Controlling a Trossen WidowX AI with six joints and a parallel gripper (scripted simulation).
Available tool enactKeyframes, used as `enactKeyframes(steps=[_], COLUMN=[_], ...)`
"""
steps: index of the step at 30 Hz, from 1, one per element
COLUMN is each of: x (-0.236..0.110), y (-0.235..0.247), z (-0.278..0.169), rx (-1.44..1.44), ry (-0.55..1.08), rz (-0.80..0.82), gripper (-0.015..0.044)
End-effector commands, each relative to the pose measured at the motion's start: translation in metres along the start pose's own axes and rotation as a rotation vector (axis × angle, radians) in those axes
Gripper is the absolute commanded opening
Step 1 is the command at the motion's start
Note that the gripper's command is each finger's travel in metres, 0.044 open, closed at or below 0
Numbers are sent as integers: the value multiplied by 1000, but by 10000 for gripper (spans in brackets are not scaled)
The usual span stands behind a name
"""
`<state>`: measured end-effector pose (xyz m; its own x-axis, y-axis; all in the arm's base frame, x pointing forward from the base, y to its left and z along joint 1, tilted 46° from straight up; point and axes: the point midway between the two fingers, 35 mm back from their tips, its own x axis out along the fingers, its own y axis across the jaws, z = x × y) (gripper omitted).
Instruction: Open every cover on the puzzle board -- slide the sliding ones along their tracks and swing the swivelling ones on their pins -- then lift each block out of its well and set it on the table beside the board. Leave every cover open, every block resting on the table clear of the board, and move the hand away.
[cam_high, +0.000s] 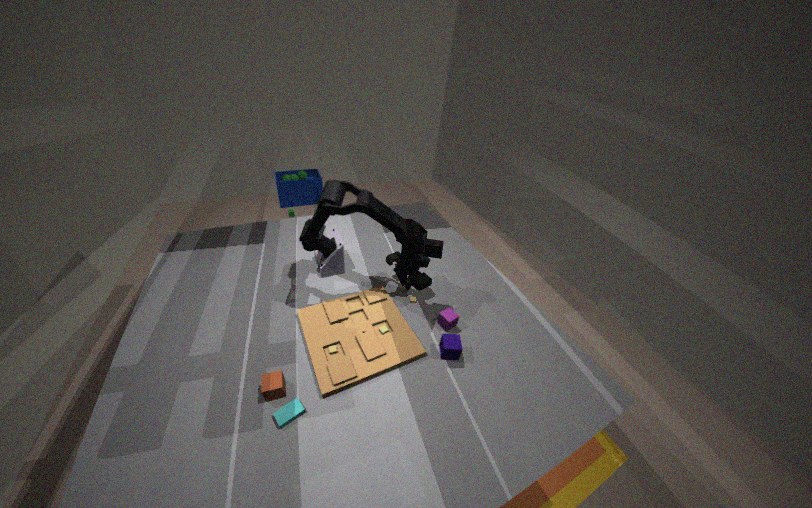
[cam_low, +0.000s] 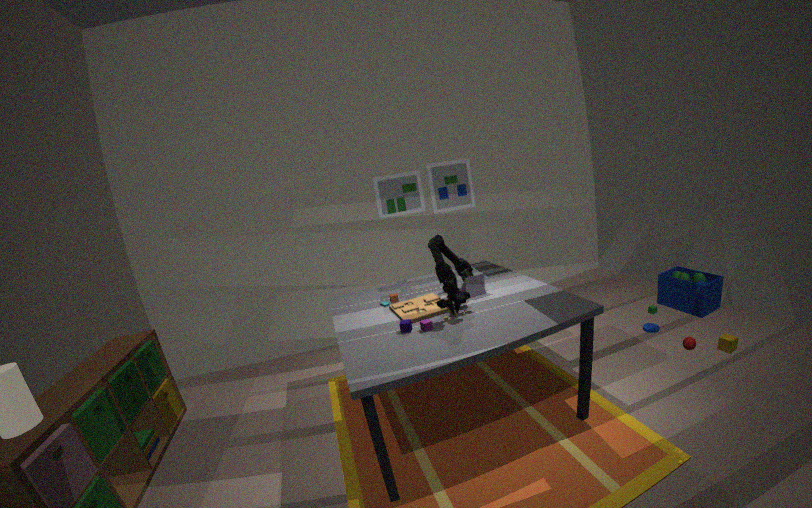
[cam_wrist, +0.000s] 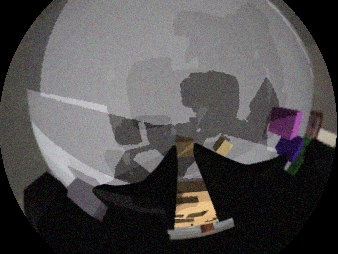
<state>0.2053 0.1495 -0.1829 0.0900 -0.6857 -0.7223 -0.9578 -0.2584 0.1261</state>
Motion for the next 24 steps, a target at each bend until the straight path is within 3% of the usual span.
enactKeyframes(steps=[1, 5, 19, 24], x=[8, 9, 4, -7], y=[3, 3, 1, -4], z=[-2, -2, 0, 4], rx=[-7, -7, 0, 0], ry=[8, 8, -2, -23], rz=[5, 5, -2, -25], gripper=[80, 80, 440, 440])
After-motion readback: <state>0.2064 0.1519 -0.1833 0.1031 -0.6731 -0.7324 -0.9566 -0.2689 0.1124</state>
